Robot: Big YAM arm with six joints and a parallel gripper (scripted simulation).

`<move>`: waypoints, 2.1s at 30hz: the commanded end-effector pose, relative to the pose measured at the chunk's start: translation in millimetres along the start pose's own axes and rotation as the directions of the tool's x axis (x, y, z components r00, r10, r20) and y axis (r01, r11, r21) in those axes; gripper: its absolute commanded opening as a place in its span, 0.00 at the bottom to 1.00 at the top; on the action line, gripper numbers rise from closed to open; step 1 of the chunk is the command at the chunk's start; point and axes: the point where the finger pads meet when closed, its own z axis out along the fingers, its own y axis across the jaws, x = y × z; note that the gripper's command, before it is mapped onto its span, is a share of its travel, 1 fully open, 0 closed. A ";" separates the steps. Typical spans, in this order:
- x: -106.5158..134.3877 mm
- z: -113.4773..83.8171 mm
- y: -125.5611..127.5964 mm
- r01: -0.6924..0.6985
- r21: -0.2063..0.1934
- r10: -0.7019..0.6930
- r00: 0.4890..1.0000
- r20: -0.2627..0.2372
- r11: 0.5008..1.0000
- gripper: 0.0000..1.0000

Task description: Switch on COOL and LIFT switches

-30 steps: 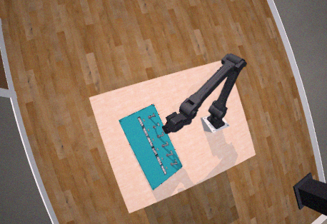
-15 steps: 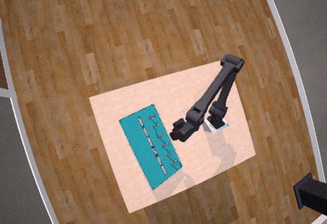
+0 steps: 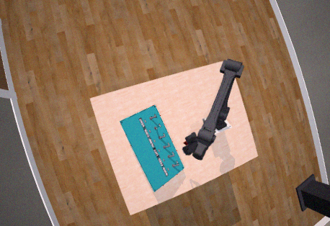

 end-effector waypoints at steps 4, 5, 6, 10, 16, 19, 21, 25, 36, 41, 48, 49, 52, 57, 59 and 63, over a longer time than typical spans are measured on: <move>-9.6 -7.3 3.1 -0.032 -0.008 0.032 0.999 0.022 0.999 0.00; -9.6 -7.3 3.1 -0.032 -0.008 0.032 0.999 0.022 0.999 0.00; -9.6 -7.2 3.1 -0.032 -0.008 0.032 0.999 0.022 0.999 0.00; -9.6 -7.2 3.1 -0.030 -0.008 0.030 0.999 0.022 1.000 0.00; -9.6 -7.2 3.1 -0.030 -0.008 0.030 0.999 0.022 1.000 0.00; -9.6 -7.3 3.1 -0.029 -0.008 0.030 0.999 0.022 1.000 0.00; -9.6 -7.2 3.1 -0.029 -0.008 0.029 0.999 0.022 1.000 0.00; -9.6 -7.3 3.1 -0.029 -0.008 0.029 0.999 0.022 1.000 0.00; -10.6 2.2 0.3 -0.028 -0.006 0.028 0.999 0.016 1.000 0.00; -4.8 13.4 0.8 -0.019 -0.001 0.019 1.000 0.008 1.000 0.00; -4.2 33.4 0.7 -0.019 0.000 0.019 1.000 0.007 1.000 0.00; -4.2 33.4 0.7 -0.019 0.000 0.019 1.000 0.007 1.000 0.00; -4.1 40.4 0.7 -0.018 0.000 0.018 1.000 0.007 1.000 0.00; -3.9 59.5 0.6 -0.018 0.000 0.018 1.000 0.006 1.000 0.00; -3.9 67.5 0.6 -0.018 0.001 0.018 1.000 0.006 1.000 0.00; -3.7 83.1 0.5 -0.018 0.001 0.018 1.000 0.006 1.000 0.00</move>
